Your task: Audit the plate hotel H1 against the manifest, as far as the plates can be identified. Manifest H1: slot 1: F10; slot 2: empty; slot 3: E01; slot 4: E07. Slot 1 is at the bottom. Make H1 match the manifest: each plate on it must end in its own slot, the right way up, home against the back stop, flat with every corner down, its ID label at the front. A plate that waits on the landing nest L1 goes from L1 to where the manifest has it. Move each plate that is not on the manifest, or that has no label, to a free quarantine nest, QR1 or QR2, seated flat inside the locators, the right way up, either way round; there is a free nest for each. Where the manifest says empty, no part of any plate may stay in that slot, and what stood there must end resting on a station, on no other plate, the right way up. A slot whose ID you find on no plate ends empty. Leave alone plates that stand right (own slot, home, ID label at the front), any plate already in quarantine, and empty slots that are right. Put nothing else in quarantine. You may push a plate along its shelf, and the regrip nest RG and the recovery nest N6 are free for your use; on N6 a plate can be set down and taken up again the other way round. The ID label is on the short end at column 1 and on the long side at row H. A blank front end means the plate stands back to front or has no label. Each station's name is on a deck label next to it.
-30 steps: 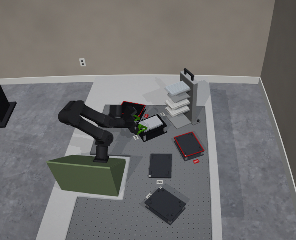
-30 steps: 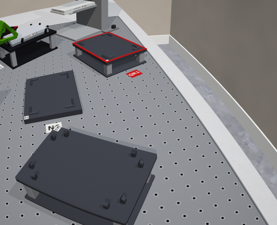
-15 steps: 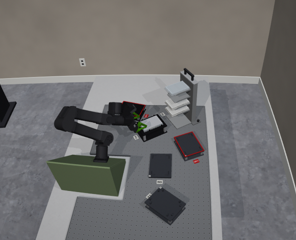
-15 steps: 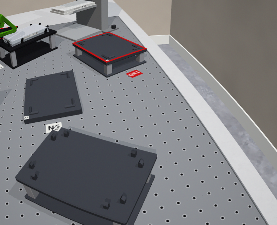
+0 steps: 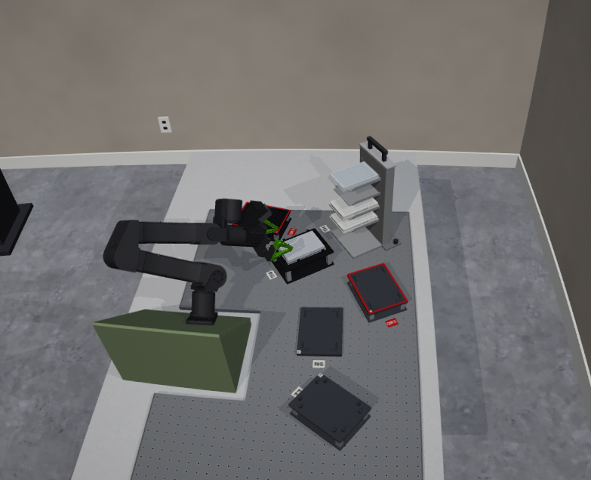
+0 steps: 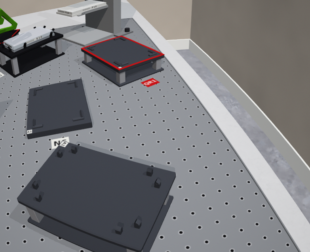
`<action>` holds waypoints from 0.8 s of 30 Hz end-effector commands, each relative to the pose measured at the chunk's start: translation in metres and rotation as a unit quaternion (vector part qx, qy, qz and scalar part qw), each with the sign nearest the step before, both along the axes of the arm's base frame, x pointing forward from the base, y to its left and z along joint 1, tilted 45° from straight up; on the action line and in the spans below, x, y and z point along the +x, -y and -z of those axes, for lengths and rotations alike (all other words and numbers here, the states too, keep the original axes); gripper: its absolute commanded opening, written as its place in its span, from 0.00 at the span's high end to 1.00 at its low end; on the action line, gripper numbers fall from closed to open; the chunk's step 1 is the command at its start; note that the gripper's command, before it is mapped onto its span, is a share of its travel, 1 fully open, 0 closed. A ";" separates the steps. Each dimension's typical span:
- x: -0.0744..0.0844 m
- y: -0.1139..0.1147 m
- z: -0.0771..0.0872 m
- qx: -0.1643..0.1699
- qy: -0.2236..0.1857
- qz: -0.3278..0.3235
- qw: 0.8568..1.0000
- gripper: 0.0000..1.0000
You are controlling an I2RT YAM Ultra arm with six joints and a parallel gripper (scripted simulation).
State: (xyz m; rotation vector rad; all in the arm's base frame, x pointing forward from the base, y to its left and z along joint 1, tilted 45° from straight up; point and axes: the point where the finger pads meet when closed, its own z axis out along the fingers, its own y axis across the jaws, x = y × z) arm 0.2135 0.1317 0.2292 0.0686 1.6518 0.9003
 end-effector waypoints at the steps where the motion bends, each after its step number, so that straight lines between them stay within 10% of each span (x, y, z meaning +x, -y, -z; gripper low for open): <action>1: -0.004 0.003 -0.008 0.001 0.002 -0.005 1.000 0.00; 13: -0.007 0.012 -0.017 0.001 0.003 -0.005 1.000 0.00; 24: 0.021 0.002 -0.024 -0.050 -0.081 -0.075 0.993 0.00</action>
